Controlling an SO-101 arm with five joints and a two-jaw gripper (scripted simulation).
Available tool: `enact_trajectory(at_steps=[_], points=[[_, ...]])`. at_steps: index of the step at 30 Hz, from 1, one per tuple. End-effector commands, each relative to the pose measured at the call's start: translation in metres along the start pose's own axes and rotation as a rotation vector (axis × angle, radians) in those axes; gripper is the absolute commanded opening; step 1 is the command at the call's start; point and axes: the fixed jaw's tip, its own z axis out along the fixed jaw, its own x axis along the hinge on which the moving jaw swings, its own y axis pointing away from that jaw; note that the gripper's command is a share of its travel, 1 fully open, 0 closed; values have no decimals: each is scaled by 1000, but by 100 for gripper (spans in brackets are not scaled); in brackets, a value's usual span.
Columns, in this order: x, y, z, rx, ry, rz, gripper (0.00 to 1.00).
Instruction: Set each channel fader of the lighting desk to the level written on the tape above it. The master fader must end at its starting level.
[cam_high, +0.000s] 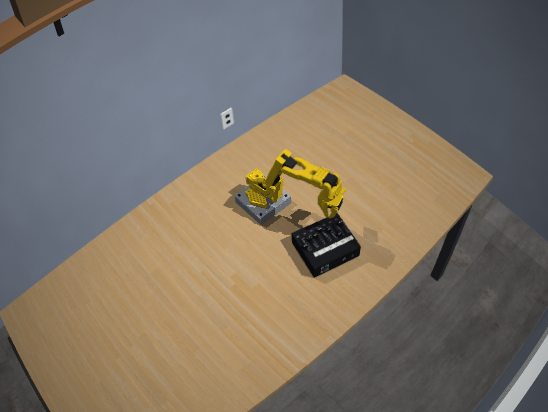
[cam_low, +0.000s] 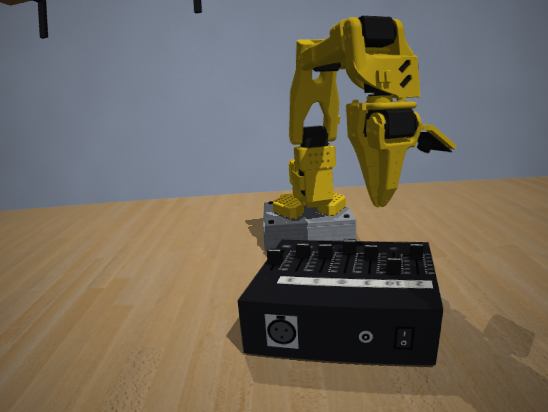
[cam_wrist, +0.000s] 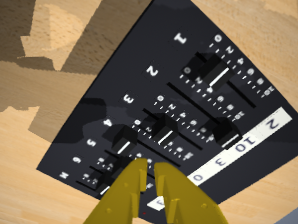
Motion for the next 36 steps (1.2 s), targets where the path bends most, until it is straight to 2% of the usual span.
enact_trajectory(at_steps=[1, 12, 26, 36], points=[[0, 4, -4, 2, -1, 129, 0], [-2, 6, -7, 4, -1, 417, 0], [-3, 7, -8, 6, -2, 597, 0], [-3, 7, -9, 6, -2, 646, 0]])
